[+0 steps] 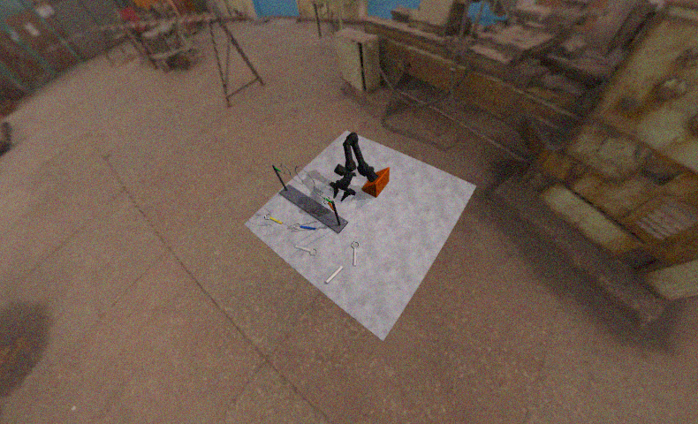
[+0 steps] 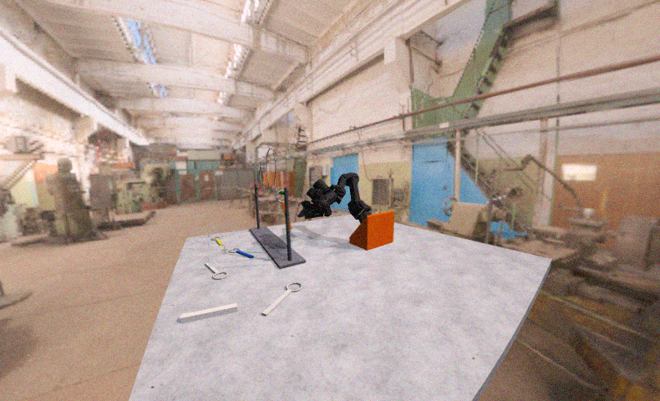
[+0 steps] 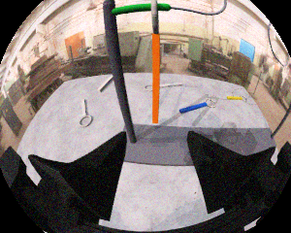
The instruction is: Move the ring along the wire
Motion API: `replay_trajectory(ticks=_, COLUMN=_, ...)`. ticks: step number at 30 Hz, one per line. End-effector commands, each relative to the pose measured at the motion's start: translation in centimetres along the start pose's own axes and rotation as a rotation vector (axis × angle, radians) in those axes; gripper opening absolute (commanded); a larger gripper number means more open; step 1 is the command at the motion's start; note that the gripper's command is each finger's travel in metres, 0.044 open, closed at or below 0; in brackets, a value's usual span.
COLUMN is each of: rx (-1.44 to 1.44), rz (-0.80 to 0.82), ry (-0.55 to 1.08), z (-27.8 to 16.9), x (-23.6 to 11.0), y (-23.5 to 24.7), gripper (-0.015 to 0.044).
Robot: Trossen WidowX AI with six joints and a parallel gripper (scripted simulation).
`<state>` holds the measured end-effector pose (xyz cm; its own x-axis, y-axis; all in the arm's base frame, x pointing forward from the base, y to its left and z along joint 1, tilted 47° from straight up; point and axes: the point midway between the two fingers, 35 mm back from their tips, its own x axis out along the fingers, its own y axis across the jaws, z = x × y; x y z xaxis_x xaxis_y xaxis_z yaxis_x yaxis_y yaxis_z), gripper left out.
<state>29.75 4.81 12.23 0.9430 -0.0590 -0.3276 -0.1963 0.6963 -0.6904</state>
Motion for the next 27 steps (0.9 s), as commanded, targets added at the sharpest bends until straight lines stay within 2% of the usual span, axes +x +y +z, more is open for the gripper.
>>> replay_trajectory(ticks=1, rx=0.003, rz=0.0, ry=0.0, z=-0.23, x=-2.25, y=0.11, gripper=0.037)
replay_trajectory(ticks=4, rx=0.002, rz=0.0, ry=0.0, z=-0.42, x=-3.11, y=0.16, gripper=0.044)
replay_trajectory(ticks=27, rx=0.002, rz=0.0, ry=0.0, z=-0.42, x=-3.11, y=0.16, gripper=0.044)
